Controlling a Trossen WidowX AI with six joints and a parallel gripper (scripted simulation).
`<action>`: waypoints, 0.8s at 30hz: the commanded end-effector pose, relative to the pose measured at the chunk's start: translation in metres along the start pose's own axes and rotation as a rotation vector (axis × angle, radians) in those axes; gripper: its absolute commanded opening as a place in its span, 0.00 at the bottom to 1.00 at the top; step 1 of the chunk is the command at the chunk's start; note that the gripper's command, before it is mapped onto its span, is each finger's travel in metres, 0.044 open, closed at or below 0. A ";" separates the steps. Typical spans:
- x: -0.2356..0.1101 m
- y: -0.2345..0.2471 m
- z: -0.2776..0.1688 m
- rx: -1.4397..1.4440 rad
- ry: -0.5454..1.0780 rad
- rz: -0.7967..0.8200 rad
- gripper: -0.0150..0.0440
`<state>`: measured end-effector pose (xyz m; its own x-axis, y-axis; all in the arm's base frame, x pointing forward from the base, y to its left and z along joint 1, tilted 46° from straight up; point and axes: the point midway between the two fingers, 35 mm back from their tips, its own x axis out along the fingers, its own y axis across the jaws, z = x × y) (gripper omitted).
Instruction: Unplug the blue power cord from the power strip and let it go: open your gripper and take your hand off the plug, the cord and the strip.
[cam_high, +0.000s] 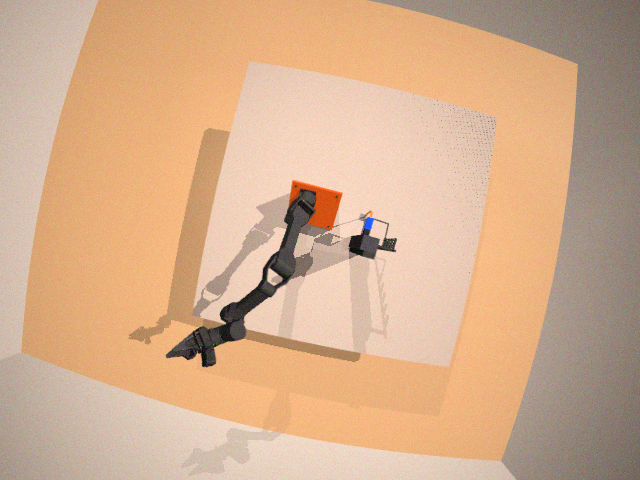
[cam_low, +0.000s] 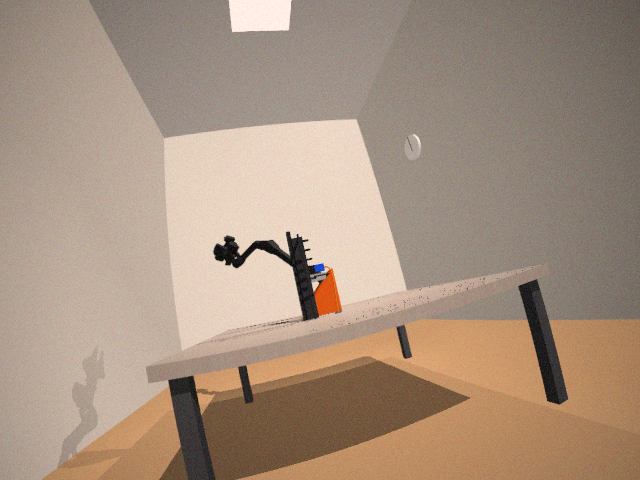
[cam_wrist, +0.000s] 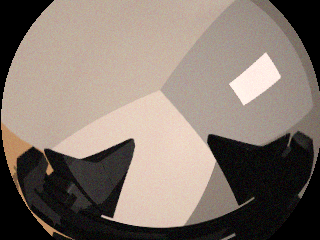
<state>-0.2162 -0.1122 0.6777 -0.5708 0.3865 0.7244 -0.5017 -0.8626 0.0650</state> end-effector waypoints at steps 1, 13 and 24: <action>0.000 0.001 0.000 0.001 0.000 0.003 0.89; -0.070 0.087 0.036 0.082 -0.005 0.385 0.53; -0.169 0.140 0.091 0.165 -0.064 0.758 0.53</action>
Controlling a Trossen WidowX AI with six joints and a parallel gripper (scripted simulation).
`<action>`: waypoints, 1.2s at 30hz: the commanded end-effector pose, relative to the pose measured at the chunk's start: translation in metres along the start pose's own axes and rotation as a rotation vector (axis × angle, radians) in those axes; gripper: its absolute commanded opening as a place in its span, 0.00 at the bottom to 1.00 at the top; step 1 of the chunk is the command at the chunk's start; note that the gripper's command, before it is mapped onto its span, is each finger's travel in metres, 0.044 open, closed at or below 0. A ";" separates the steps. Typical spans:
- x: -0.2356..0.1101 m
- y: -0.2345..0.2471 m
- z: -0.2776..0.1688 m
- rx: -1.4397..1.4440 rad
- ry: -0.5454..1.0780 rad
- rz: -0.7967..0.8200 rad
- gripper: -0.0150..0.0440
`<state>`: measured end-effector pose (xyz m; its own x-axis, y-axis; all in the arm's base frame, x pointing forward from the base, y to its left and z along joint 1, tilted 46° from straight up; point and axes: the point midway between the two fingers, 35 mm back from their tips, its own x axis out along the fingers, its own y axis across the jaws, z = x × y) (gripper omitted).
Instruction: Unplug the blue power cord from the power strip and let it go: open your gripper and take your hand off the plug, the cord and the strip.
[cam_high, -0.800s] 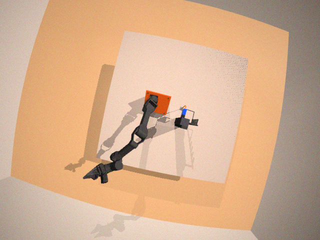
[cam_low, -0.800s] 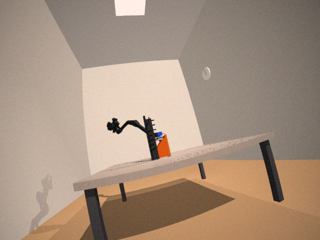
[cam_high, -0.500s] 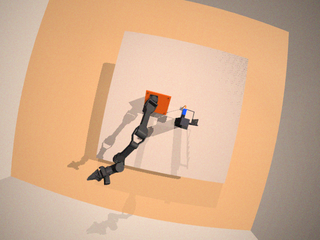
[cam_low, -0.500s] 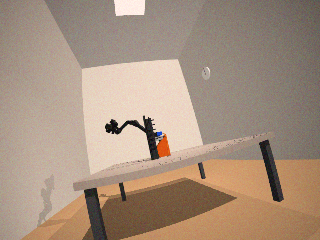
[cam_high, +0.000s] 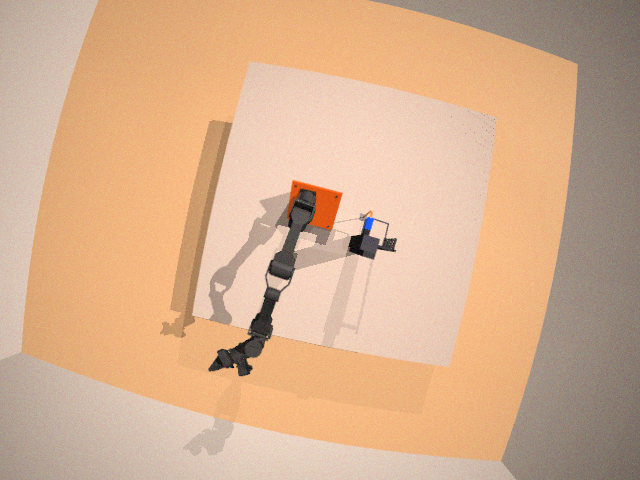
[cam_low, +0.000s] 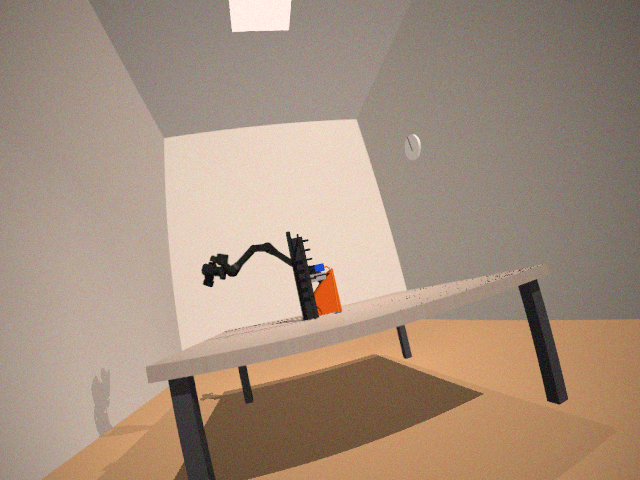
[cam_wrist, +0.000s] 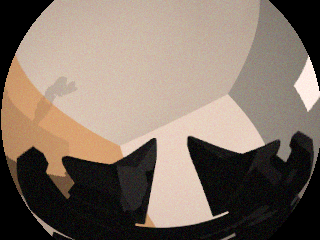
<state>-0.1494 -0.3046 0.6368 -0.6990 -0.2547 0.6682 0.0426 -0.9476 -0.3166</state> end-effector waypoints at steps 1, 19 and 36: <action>-0.019 0.035 0.016 0.021 -0.026 0.124 0.53; -0.174 0.155 0.113 0.098 -0.209 0.711 0.53; -0.386 0.171 0.191 0.109 -0.478 1.235 0.53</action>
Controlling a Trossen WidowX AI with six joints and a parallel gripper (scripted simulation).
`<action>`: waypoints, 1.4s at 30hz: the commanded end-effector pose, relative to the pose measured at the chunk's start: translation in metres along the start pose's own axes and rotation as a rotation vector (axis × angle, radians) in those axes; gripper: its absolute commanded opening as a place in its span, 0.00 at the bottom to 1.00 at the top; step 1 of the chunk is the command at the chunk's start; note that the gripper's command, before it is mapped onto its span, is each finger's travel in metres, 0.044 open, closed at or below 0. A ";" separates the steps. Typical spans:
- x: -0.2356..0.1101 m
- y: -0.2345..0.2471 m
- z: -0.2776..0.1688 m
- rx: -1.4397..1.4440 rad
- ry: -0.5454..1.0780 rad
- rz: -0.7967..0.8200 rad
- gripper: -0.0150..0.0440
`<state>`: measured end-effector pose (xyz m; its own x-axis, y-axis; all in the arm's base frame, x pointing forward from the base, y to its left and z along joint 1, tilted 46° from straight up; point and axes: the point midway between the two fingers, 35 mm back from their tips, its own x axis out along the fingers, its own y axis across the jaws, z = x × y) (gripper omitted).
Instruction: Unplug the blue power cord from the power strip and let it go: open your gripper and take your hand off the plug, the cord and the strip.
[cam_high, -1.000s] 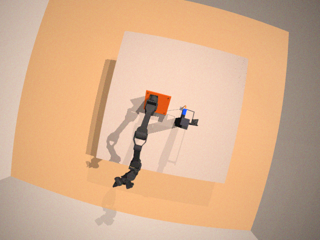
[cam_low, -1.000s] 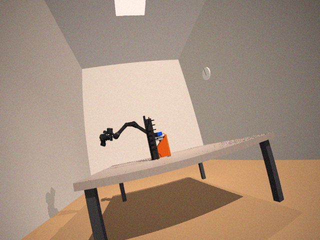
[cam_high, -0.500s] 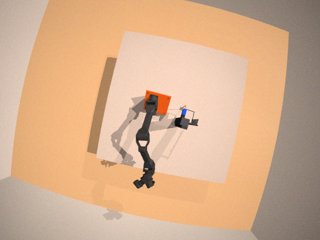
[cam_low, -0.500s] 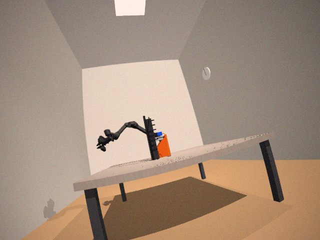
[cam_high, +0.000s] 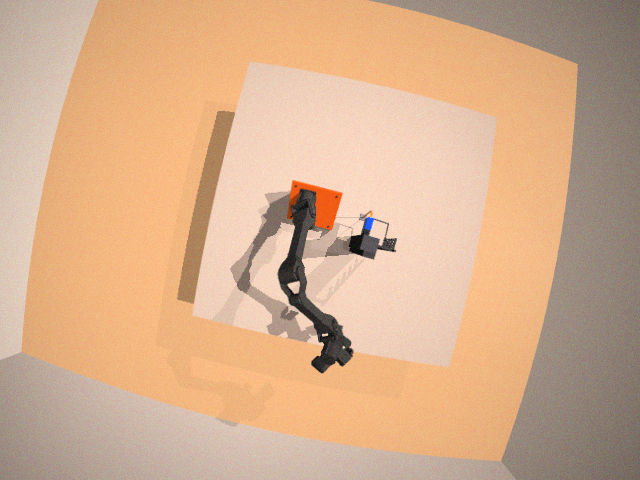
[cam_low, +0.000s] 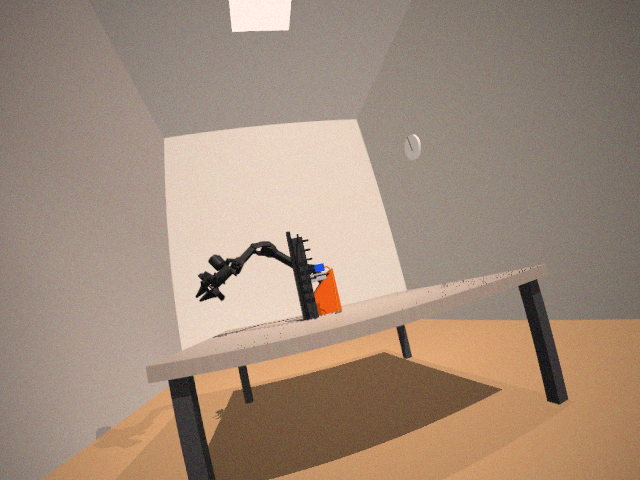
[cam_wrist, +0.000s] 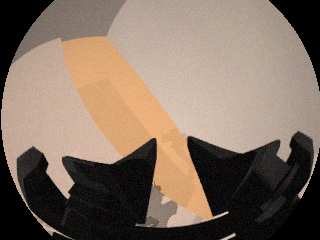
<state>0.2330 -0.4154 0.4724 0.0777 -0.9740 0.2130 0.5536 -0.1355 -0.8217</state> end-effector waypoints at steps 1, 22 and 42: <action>-0.017 0.042 0.025 -0.014 -0.052 0.120 0.53; -0.215 0.229 0.136 -0.212 -0.375 0.741 0.53; -0.464 0.307 0.124 -0.609 -0.661 1.172 0.53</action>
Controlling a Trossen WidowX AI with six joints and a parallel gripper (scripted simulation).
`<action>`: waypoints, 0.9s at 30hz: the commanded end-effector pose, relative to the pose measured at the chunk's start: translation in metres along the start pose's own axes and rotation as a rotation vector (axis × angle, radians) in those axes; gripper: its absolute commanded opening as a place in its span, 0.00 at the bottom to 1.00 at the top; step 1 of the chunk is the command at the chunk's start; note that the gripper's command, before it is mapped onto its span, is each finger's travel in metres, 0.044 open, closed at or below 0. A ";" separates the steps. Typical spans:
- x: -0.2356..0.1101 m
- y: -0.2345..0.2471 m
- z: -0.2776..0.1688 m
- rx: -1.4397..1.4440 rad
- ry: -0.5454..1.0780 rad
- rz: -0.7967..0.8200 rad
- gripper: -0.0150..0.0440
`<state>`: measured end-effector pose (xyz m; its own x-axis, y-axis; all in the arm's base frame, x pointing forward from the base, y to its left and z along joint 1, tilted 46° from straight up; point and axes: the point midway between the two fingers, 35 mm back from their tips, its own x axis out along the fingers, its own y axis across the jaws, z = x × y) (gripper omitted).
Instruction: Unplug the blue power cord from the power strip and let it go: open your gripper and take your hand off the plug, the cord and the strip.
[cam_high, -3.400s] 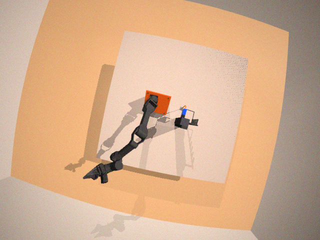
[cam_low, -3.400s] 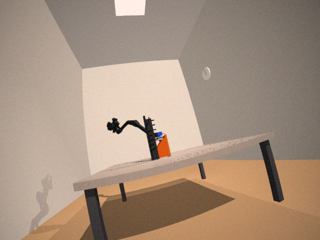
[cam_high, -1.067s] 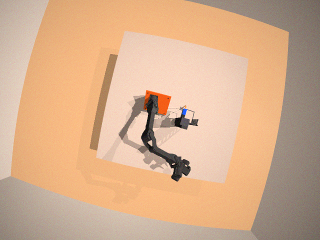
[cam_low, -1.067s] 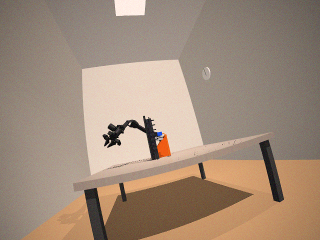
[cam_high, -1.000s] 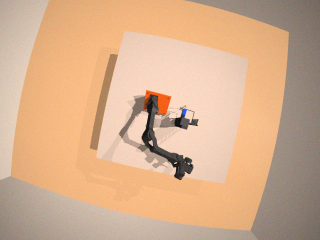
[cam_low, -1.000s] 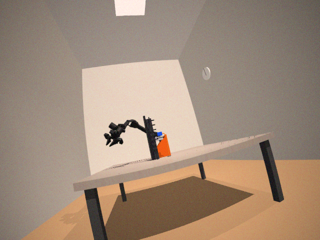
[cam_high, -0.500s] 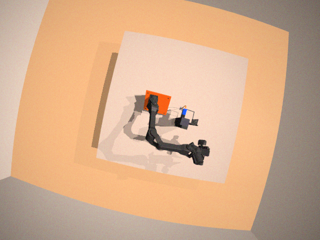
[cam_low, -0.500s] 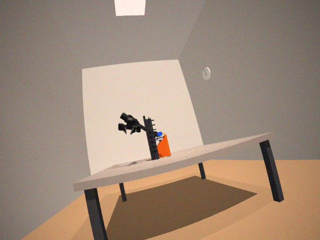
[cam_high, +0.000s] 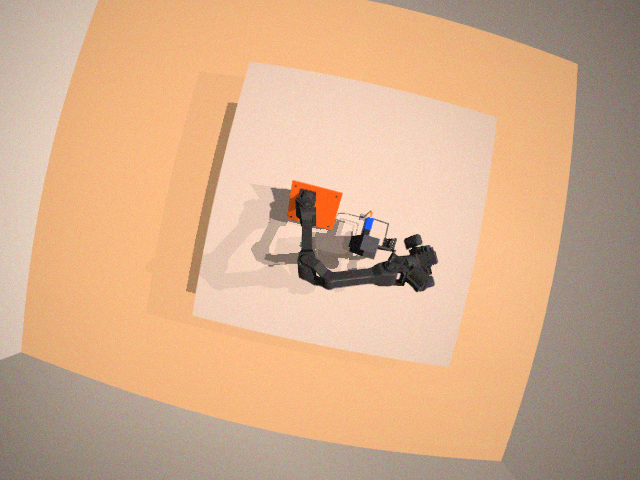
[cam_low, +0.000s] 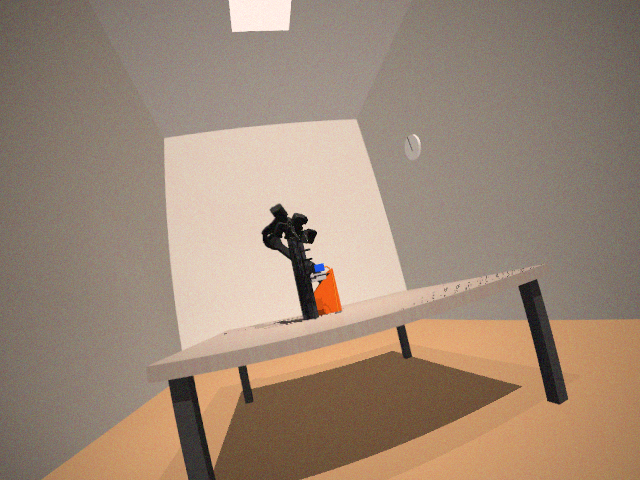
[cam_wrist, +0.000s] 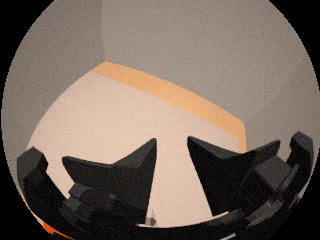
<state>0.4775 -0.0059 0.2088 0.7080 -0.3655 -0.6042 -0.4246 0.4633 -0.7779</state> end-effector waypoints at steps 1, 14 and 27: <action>-0.001 0.041 0.013 -0.085 0.017 0.081 0.53; -0.025 0.167 -0.020 -0.439 0.259 0.386 0.53; -0.086 0.232 -0.093 -0.901 0.602 0.616 0.53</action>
<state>0.2708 0.0618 0.0626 0.0003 -0.6842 -0.7293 -0.9968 0.0582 -0.0550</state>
